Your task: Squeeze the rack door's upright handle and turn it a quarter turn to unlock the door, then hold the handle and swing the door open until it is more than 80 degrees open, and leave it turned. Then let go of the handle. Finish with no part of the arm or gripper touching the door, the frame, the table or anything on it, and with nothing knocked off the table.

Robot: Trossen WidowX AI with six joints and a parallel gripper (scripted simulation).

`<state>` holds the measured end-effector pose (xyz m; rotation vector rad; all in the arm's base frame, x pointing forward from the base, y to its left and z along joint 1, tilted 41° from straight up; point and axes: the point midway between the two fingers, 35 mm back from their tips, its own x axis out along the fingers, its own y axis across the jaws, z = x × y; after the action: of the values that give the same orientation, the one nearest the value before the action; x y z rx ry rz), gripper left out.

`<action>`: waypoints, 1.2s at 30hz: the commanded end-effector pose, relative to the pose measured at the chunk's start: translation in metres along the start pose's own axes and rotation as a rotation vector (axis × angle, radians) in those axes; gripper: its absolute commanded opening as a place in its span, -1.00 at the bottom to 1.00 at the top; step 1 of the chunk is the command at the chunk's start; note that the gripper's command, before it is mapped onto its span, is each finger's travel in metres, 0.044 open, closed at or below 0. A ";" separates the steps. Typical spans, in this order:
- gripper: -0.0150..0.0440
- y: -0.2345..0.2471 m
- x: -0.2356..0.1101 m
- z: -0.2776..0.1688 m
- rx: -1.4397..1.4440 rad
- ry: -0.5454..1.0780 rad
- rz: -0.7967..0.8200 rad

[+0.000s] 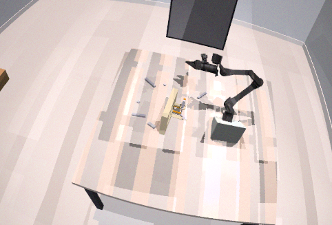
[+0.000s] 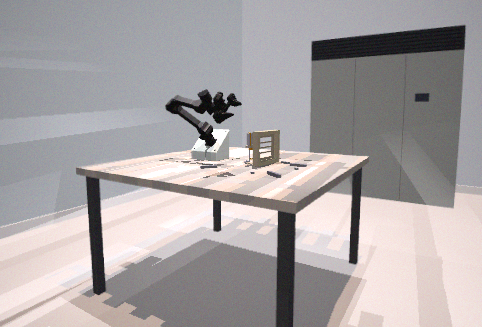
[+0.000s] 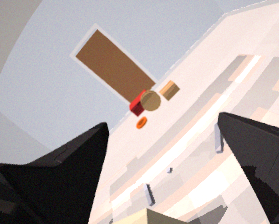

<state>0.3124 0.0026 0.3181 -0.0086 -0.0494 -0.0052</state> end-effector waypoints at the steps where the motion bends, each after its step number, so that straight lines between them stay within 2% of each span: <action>1: 0.78 0.000 0.001 -0.001 0.002 0.005 0.000; 4: 0.51 0.004 0.008 -0.011 0.024 0.075 -0.002; 5: 0.49 0.005 0.011 -0.016 0.033 0.106 -0.003; 20: 0.49 0.036 0.035 -0.087 0.070 0.548 -0.045; 36: 0.49 0.061 0.025 -0.149 -0.009 0.969 -0.175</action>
<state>0.3466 0.0573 0.1759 0.0106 0.8628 -0.1557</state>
